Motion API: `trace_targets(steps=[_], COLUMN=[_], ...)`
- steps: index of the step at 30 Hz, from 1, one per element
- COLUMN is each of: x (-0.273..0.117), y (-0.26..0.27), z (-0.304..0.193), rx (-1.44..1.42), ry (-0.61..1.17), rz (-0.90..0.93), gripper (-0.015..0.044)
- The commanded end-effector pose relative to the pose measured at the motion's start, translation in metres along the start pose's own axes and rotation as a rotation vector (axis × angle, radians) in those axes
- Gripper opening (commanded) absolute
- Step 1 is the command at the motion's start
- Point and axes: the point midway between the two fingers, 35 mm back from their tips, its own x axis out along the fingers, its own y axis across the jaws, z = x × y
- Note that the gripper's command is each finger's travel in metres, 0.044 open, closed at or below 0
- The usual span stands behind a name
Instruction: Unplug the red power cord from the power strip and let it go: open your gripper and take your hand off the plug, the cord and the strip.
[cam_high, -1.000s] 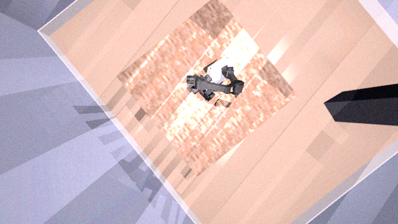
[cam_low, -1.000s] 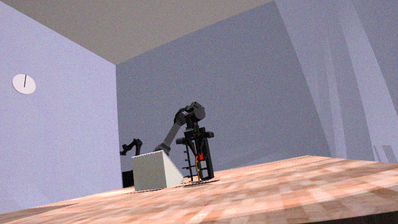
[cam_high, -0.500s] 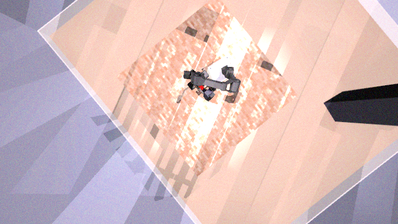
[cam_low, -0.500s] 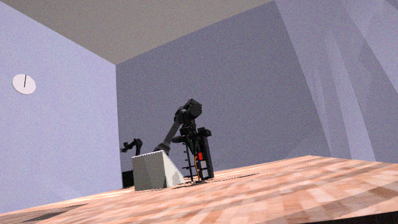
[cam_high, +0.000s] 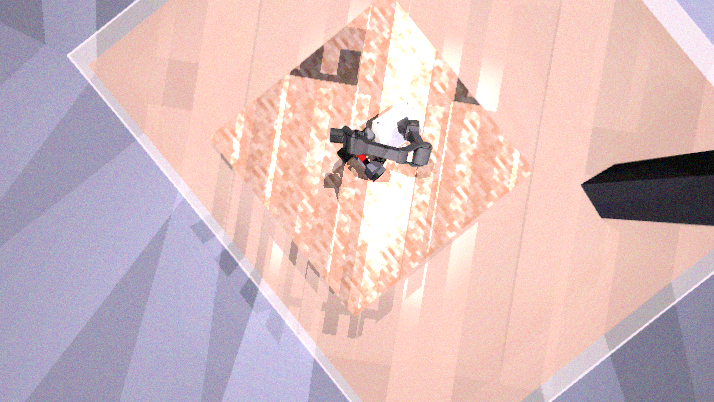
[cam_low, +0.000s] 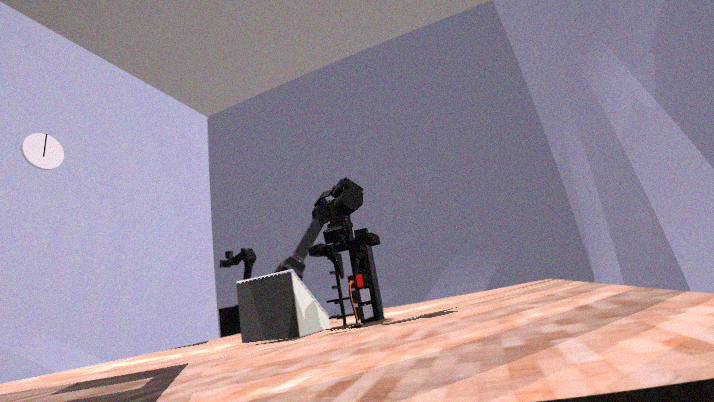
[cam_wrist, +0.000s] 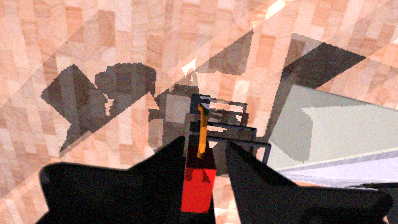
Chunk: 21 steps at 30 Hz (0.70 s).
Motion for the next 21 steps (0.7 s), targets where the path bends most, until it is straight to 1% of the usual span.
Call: trace_targets(steps=[1, 9, 21], x=[-0.009, -0.009, -0.009], y=[0.0, 0.0, 0.001], z=[0.0, -0.002, -0.021], rx=[0.004, 0.005, 0.005], ry=[-0.004, -0.004, -0.003], rz=[0.015, 0.015, 0.014], gripper=[0.016, 0.016, 0.016])
